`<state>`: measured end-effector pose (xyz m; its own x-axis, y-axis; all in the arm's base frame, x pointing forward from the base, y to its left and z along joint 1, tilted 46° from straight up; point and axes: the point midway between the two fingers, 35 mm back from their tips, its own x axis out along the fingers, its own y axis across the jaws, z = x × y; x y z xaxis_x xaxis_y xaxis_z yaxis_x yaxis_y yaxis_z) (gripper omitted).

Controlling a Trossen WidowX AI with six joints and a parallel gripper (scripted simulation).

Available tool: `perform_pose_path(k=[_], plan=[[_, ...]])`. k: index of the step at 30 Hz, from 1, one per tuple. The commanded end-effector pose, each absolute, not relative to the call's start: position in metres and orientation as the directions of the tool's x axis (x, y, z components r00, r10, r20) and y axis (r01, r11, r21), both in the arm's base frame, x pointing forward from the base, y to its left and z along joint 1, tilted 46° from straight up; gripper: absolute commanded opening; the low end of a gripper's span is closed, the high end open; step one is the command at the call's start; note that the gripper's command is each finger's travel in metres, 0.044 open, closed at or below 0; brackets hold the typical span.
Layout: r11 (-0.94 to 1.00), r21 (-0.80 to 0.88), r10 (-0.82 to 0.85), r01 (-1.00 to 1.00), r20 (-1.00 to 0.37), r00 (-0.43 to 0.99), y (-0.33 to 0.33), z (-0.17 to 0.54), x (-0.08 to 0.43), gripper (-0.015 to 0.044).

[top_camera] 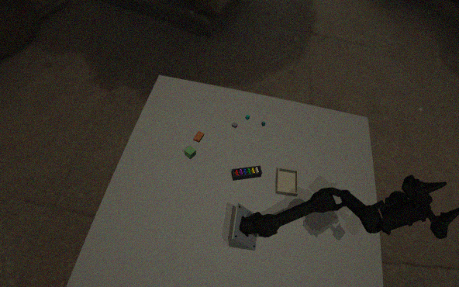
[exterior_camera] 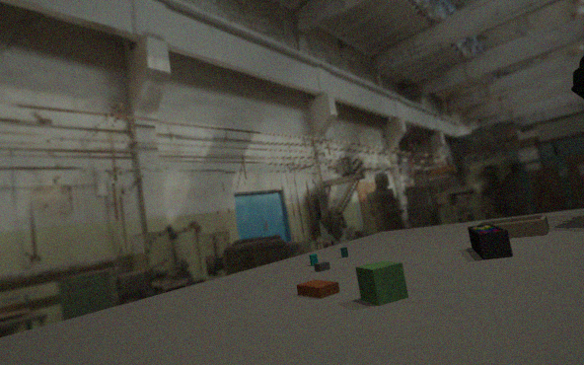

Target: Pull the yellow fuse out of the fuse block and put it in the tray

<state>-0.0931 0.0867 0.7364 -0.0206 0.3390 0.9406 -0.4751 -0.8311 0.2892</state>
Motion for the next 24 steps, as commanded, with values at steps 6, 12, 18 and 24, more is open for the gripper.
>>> perform_pose_path(k=[6,12,18,24], plan=[[-0.741,0.283,0.435,-0.609,0.893,-0.114,0.129,0.718,-0.133,0.0243],[-0.596,0.276,0.565,-0.754,0.811,-0.150,0.187,0.689,-0.153,0.0085],[-0.456,0.262,0.683,-0.850,0.716,-0.145,0.242,0.658,-0.159,0.0074],[-0.274,0.234,0.821,-0.933,0.562,-0.101,0.311,0.608,-0.152,0.0074]])
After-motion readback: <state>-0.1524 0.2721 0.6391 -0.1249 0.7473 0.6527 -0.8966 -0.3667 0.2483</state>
